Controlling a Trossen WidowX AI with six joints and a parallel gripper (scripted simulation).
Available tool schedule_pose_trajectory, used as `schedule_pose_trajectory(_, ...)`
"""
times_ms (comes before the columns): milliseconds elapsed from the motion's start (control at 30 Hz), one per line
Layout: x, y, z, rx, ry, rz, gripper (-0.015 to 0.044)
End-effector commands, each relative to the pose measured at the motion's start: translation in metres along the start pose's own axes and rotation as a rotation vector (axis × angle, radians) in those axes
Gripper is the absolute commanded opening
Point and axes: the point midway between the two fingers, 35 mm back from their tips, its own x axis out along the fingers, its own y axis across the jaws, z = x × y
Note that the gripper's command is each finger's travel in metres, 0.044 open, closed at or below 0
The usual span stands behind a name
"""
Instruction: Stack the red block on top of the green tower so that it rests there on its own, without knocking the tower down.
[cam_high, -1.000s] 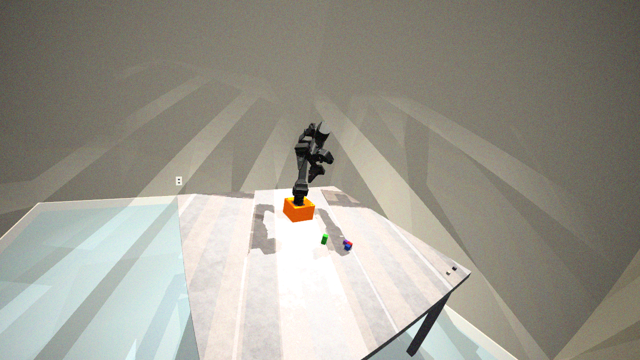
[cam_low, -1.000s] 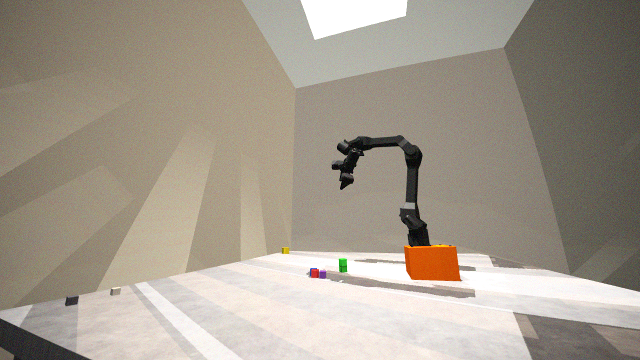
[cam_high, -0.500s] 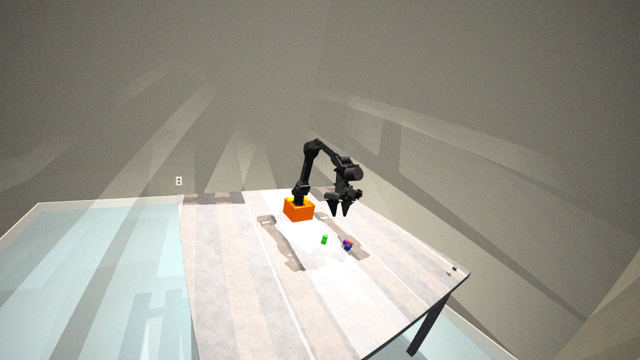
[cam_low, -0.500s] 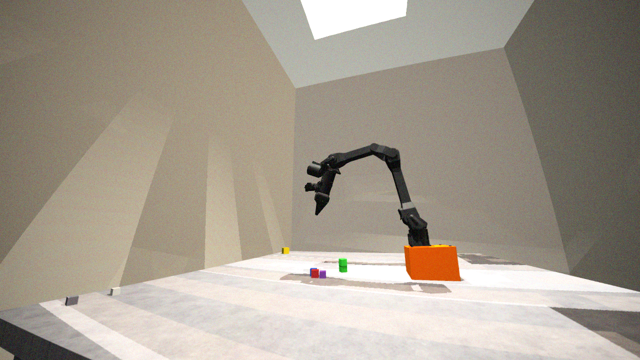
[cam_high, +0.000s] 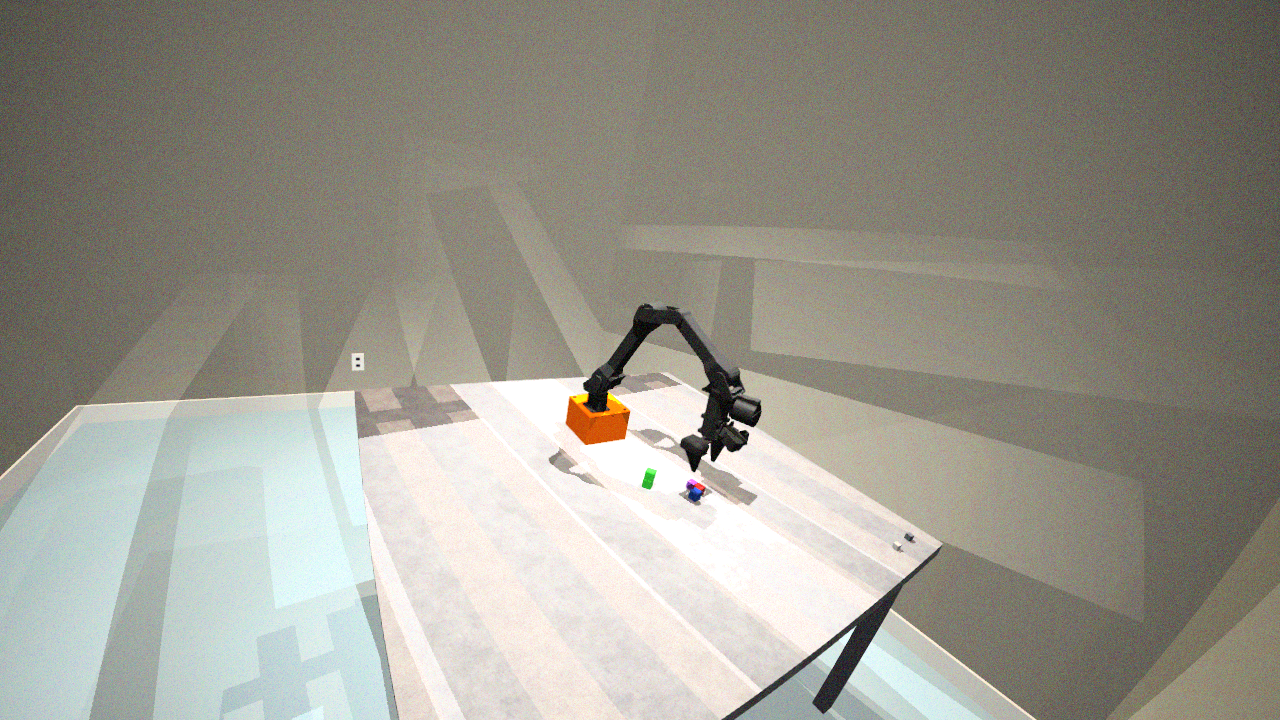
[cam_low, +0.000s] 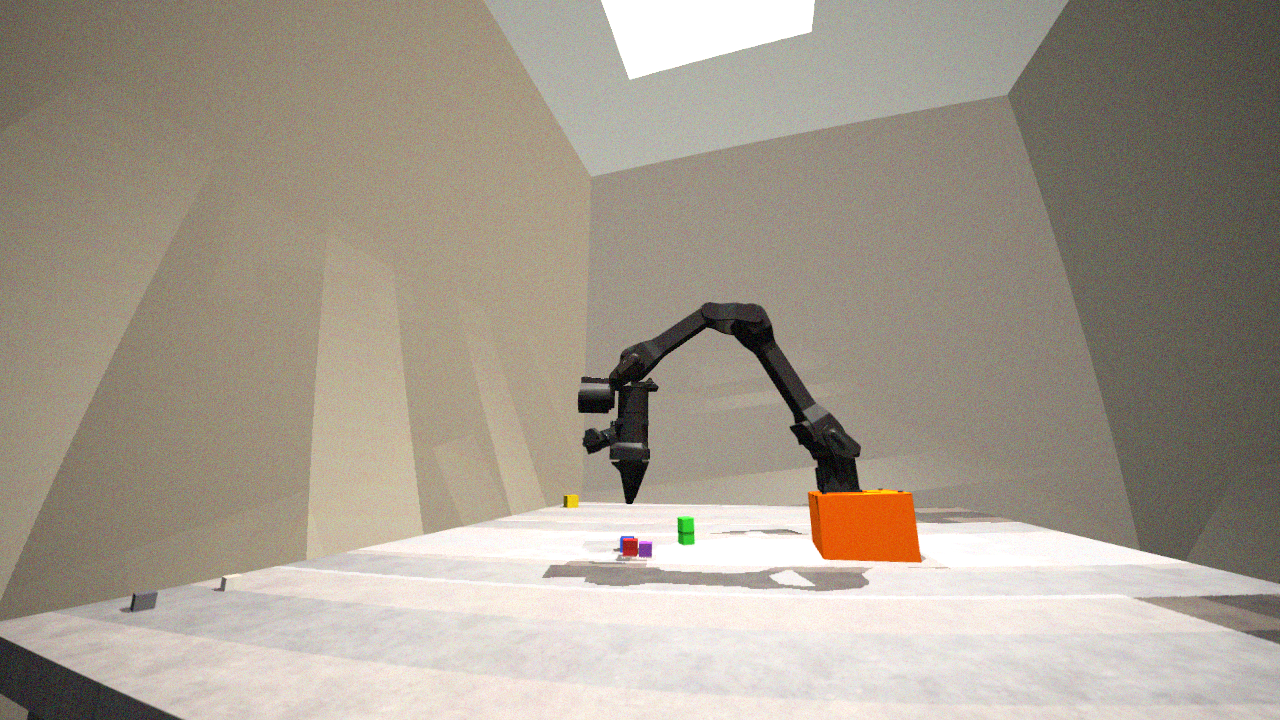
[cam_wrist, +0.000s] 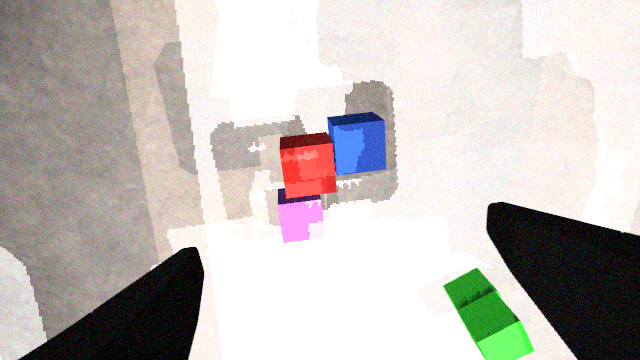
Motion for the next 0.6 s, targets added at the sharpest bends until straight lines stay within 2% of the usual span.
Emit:
schedule_pose_trajectory(0, 0.010, 0.011, -0.004, 0.019, 0.029, 0.010, 0.0440)
schedule_pose_trajectory(200, 0.007, 0.005, 0.000, 0.019, 0.029, 0.010, 0.0440)
schedule_pose_trajectory(433, 0.048, 0.008, 0.001, 0.019, 0.029, 0.010, 0.0440)
schedule_pose_trajectory(567, 0.050, 0.007, 0.000, 0.019, 0.029, 0.010, 0.0440)
